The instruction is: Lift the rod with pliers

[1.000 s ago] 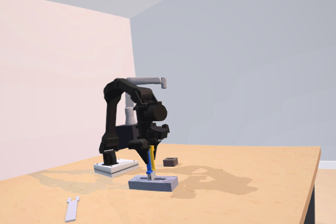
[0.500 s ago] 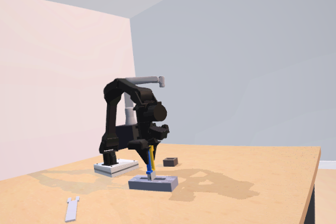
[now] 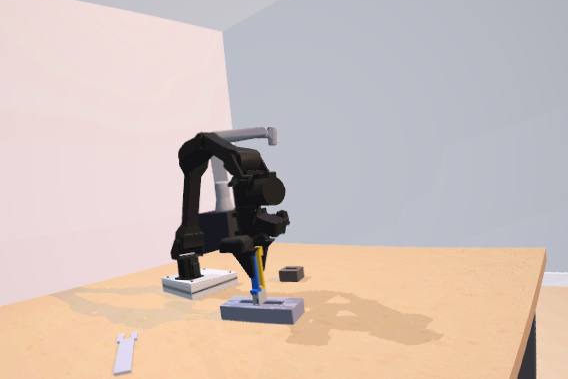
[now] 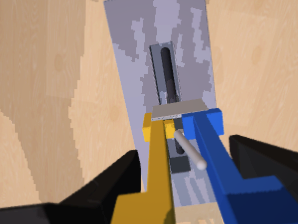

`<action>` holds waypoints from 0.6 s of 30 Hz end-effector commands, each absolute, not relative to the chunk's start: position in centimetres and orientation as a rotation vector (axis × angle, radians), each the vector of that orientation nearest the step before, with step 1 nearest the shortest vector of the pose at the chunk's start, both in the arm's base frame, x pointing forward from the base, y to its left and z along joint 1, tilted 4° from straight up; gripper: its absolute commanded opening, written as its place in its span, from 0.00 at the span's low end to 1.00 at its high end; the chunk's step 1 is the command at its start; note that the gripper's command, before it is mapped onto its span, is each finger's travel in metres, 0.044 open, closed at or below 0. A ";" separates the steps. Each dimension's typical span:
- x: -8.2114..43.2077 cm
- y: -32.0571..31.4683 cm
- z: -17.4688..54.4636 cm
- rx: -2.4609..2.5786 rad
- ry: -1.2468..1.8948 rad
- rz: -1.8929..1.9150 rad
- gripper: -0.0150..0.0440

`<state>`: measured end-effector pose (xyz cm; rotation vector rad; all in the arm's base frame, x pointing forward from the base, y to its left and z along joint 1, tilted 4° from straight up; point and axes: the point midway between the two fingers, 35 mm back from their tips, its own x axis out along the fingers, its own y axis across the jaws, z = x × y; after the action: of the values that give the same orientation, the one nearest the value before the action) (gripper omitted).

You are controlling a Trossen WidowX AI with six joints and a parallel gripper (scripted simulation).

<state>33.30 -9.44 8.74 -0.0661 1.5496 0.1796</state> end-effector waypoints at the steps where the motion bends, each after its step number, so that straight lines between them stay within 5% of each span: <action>1: 33.3 -9.5 8.7 -0.071 1.549 0.183 0.63; 6: 33.3 -9.5 8.7 -0.071 1.549 0.183 0.43; 18: 33.3 -9.6 9.0 -0.070 1.549 0.183 0.43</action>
<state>33.32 -9.46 8.78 -0.0665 1.5495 0.1806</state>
